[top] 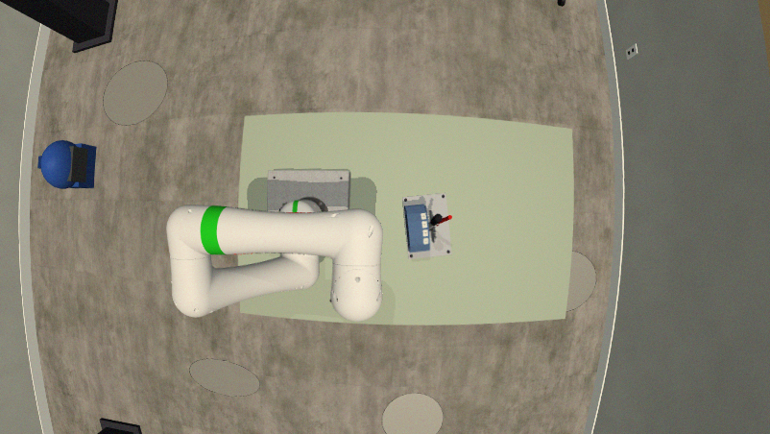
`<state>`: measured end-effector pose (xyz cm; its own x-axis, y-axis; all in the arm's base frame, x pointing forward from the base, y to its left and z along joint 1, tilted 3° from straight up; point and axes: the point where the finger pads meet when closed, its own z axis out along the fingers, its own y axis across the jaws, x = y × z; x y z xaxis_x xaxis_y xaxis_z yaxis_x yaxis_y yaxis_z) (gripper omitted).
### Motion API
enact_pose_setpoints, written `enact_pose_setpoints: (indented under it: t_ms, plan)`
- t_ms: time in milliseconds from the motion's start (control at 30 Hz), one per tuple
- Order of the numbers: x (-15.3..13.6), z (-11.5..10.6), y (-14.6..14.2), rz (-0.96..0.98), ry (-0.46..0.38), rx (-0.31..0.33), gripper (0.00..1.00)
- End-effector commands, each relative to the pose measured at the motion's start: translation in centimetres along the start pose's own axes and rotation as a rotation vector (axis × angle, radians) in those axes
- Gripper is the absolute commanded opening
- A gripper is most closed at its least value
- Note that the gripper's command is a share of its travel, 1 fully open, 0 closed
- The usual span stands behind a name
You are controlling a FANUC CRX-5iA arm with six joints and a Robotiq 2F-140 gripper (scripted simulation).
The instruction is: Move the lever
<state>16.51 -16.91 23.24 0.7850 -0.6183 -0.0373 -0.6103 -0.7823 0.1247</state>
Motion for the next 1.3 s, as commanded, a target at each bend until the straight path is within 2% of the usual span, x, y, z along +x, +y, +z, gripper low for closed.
enact_pose_setpoints:
  t_ms: [0,633,767,800,833,900,933,1000,1033,1133,1167,1233,1267]
  plan:
    - [0.0,0.0,0.0,0.000,0.000,0.000,1.00]
    - [0.3,-0.4,-0.4,0.016,0.003,0.001,1.00]
    - [2.9,-3.6,-3.6,0.146,0.020,0.014,1.00]
    - [2.9,-3.6,-3.6,0.146,0.020,0.014,1.00]
    - [3.9,-4.8,-5.1,0.200,0.026,0.020,1.00]
    - [3.9,-4.8,-5.1,0.200,0.026,0.020,1.00]
    - [4.9,-6.2,-6.8,0.261,0.033,0.028,1.00]
    - [4.9,-6.2,-6.8,0.261,0.033,0.028,1.00]
    - [6.0,-7.6,-8.8,0.327,0.039,0.037,1.00]
    - [6.0,-7.6,-8.8,0.327,0.039,0.037,1.00]
    - [7.0,-9.1,-11.0,0.396,0.044,0.048,1.00]
    - [7.0,-9.1,-11.0,0.396,0.044,0.048,1.00]
    - [7.9,-10.5,-13.3,0.466,0.048,0.060,1.00]
